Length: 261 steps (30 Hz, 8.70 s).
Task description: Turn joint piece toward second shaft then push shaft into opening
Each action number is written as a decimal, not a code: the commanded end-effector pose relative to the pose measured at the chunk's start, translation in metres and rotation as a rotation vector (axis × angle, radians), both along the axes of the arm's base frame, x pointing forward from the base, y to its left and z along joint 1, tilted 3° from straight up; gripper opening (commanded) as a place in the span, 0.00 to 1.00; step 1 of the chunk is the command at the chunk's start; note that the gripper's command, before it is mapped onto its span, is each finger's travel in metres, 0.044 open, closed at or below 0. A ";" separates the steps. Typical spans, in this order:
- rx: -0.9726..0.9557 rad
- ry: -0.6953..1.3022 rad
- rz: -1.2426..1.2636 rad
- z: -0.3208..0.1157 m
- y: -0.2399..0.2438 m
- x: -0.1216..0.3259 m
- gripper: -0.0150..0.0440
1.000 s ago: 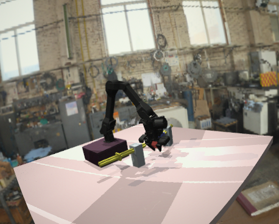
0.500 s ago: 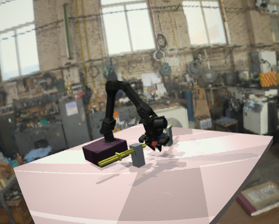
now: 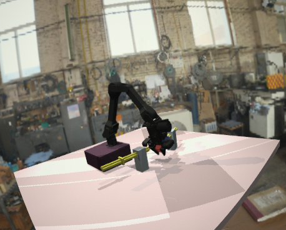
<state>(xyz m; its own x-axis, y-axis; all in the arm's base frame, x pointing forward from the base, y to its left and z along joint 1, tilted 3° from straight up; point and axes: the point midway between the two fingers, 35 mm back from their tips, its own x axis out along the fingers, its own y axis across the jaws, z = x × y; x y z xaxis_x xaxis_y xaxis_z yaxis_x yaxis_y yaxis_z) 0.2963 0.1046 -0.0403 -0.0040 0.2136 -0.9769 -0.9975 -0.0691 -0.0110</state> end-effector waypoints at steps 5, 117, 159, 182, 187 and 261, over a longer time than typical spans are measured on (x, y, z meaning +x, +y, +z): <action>0.004 0.002 -0.004 -0.001 0.001 0.000 0.56; -0.457 -0.019 -0.076 0.030 -0.015 -0.004 0.68; 0.003 -0.006 -0.084 0.058 -0.016 -0.003 1.00; -0.084 0.086 -0.636 0.102 -0.009 0.006 1.00; -0.104 0.107 -0.802 0.116 -0.007 0.006 1.00; -0.069 0.271 -2.560 0.150 -0.077 -0.006 1.00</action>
